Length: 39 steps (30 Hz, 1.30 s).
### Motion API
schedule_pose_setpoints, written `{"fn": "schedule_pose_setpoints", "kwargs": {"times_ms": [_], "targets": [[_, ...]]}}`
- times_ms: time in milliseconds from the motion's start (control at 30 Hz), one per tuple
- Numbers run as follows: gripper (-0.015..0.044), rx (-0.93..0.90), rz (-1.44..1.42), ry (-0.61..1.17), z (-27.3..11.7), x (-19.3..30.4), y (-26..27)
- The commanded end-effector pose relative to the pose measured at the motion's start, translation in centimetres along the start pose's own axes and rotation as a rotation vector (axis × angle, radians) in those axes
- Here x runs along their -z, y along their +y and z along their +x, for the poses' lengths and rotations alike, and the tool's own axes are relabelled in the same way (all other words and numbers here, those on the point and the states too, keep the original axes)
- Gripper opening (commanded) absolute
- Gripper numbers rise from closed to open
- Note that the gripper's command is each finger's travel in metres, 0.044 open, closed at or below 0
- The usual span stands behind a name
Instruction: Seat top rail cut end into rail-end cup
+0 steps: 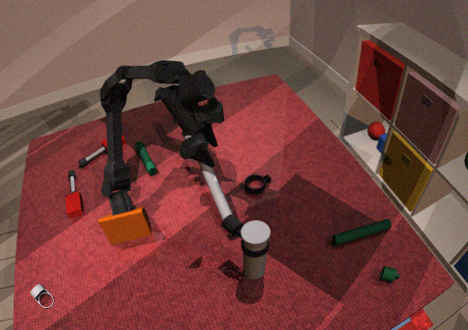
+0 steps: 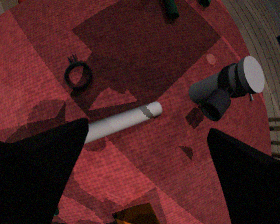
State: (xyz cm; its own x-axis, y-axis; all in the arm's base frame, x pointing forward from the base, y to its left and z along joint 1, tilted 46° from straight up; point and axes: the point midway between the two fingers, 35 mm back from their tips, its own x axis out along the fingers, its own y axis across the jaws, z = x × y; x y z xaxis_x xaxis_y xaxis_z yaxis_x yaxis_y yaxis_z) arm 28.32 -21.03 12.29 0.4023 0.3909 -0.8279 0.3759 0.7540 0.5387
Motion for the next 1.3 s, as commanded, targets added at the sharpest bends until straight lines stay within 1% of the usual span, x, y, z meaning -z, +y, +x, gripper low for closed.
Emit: {"fn": "schedule_pose_setpoints", "kwargs": {"times_ms": [0,300,400,467,633,900,1267], "targets": [[0.0440,-0.259,-0.137,-0.054,1.2,0.9,2.0],[0.0440,-0.259,-0.137,-0.054,1.2,0.9,2.0],[0.0440,-0.262,-0.211,-0.060,1.3,0.7,1.4],[0.0440,-0.268,-0.318,-0.068,1.5,0.4,0.5],[0.0440,-0.291,-0.687,-0.111,2.3,-0.3,-2.7],[0.0440,-0.320,-1.287,-0.225,4.1,-0.6,-8.4],[0.0440,-0.329,-1.682,-0.350,5.7,-0.1,-12.5]]}}
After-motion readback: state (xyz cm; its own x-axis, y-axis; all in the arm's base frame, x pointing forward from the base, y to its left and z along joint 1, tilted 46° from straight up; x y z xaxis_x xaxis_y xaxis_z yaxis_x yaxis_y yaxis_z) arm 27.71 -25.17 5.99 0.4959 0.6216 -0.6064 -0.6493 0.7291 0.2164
